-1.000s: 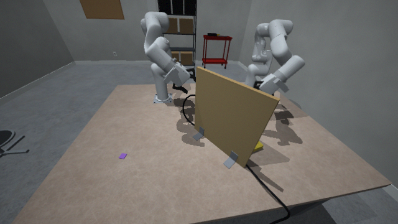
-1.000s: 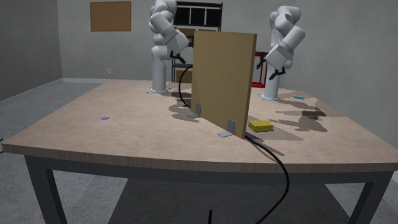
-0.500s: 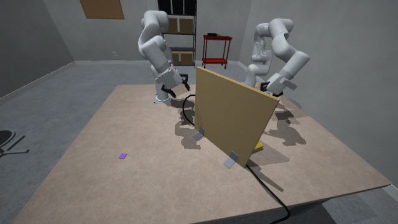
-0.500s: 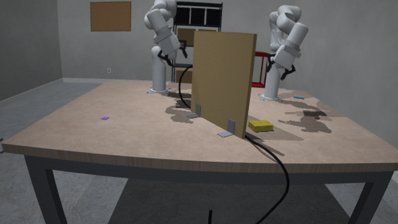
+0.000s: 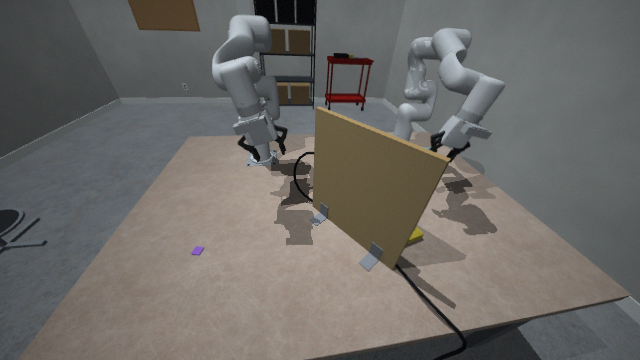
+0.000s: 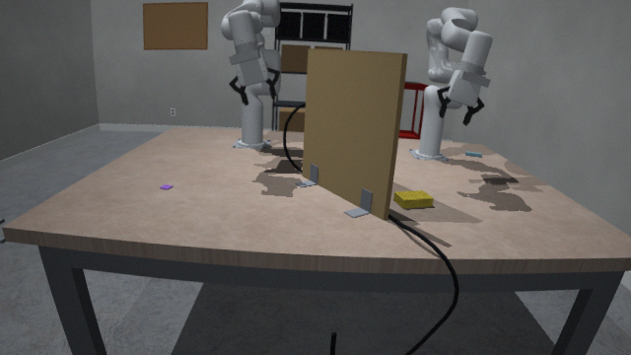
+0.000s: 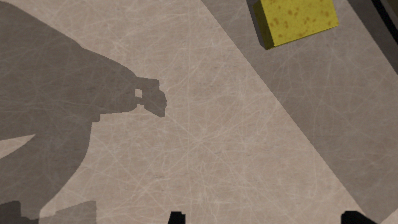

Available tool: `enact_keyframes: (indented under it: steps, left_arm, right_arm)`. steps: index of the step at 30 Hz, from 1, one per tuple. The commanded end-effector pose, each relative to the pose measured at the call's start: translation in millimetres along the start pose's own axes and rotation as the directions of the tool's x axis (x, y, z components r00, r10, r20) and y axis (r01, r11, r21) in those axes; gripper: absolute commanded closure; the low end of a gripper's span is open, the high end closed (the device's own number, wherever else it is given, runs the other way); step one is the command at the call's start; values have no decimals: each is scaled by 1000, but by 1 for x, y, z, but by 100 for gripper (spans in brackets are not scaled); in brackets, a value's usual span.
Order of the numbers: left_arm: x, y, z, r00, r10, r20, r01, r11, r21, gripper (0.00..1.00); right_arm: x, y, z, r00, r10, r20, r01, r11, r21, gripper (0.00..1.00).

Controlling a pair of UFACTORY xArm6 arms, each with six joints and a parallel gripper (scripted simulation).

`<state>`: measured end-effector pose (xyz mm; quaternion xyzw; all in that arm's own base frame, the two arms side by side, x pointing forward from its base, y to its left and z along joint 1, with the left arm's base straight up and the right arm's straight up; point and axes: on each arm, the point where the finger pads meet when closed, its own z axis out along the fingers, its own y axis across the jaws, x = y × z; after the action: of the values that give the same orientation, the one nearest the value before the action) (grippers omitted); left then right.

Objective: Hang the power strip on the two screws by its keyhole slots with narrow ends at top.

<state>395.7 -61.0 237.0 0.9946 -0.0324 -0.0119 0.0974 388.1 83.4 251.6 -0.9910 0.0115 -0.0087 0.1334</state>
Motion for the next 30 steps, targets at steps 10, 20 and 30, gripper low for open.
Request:
enact_keyframes:
  steps: [10, 20, 30]
  left_arm:
    - [1, -64, -29, 997, -72, -38, 78, 974, 213, 7]
    - [1, -60, -28, 997, -64, -36, 70, 977, 204, 7]
    - [1, -58, -27, 998, -61, -35, 67, 979, 194, 7]
  right_arm:
    - [17, 86, -23, 1000, -15, 21, 20, 959, -281, 0]
    - [16, 85, -23, 1000, -19, 19, 24, 961, -277, 0]
    - [15, 81, -22, 1000, -21, 16, 25, 963, -267, 0]
